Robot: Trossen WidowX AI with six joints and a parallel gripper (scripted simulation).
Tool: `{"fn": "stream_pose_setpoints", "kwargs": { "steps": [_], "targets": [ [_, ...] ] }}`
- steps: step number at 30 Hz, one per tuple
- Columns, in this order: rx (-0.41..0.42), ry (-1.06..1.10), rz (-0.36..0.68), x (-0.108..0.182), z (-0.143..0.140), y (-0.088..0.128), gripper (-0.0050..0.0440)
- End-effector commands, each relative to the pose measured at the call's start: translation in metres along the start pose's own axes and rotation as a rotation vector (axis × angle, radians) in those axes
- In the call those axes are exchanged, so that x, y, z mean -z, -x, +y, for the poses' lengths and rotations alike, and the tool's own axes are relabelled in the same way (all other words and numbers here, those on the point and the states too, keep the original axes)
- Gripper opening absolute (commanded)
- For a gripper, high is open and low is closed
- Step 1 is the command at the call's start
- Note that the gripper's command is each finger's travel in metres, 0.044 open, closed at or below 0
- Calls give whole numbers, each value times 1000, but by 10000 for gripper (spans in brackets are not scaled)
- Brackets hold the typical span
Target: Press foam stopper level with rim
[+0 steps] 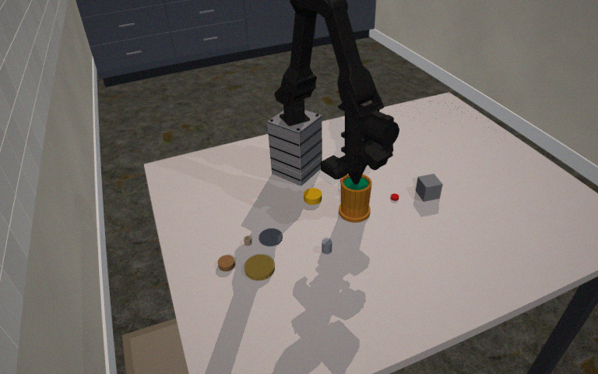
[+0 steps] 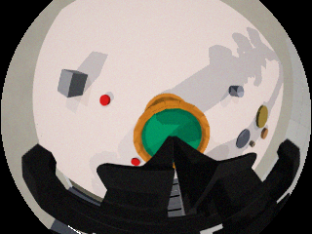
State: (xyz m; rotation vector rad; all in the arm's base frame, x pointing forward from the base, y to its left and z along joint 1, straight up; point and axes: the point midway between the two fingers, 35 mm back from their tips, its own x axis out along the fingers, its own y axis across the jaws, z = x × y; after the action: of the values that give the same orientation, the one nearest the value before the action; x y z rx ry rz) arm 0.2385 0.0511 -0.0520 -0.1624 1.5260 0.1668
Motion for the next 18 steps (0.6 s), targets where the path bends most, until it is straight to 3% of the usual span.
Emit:
{"fn": "stream_pose_setpoints", "kwargs": {
  "steps": [1, 18],
  "targets": [
    [4, -1, 16, 5, -1, -3, 0],
    [4, -1, 16, 6, -1, -5, 0]
  ]
}}
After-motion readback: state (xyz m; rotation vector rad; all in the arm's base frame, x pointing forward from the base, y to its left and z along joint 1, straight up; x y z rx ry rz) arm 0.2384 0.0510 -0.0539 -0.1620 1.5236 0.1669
